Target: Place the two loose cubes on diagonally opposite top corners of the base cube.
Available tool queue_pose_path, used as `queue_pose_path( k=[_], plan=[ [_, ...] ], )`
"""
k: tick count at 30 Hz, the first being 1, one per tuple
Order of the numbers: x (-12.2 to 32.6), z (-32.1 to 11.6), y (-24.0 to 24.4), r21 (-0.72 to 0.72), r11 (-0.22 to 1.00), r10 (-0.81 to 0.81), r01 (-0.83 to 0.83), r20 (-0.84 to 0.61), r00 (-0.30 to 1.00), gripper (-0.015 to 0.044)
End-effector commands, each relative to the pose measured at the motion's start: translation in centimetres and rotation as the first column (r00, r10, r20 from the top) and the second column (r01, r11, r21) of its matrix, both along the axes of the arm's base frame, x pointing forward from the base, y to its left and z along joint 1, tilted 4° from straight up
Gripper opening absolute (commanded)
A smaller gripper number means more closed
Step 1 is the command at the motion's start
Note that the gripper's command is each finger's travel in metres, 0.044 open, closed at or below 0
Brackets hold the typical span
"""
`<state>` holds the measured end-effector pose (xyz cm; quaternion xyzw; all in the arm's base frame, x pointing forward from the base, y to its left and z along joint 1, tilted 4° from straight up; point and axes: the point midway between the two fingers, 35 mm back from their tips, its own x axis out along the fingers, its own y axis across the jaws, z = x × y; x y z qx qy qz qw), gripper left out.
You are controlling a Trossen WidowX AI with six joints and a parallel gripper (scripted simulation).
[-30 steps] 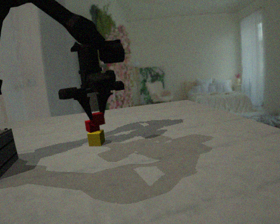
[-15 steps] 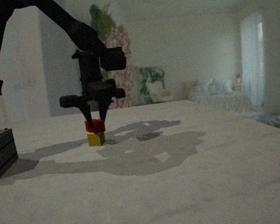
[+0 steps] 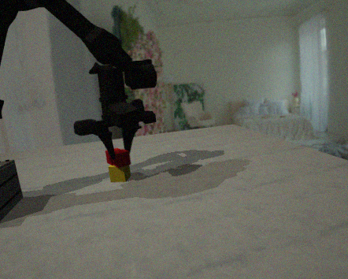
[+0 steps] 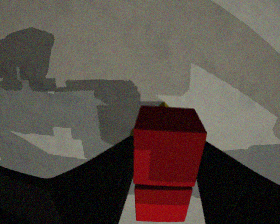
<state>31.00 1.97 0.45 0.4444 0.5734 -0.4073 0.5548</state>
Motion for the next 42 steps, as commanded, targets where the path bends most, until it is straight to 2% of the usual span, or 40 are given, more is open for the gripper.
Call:
queue_pose_path(
  k=[1, 5, 42],
  plan=[
    [0.0, 0.0, 0.1, 0.005, 1.000, -0.005, 0.005, 0.001, 1.000, 0.0105],
    [0.0, 0.0, 0.1, 0.005, 1.000, -0.005, 0.005, 0.001, 1.000, 0.0205],
    [0.0, 5.7, -0.4, 0.000, 1.000, 0.000, 0.000, 0.000, 1.000, 0.0205]
  ],
)
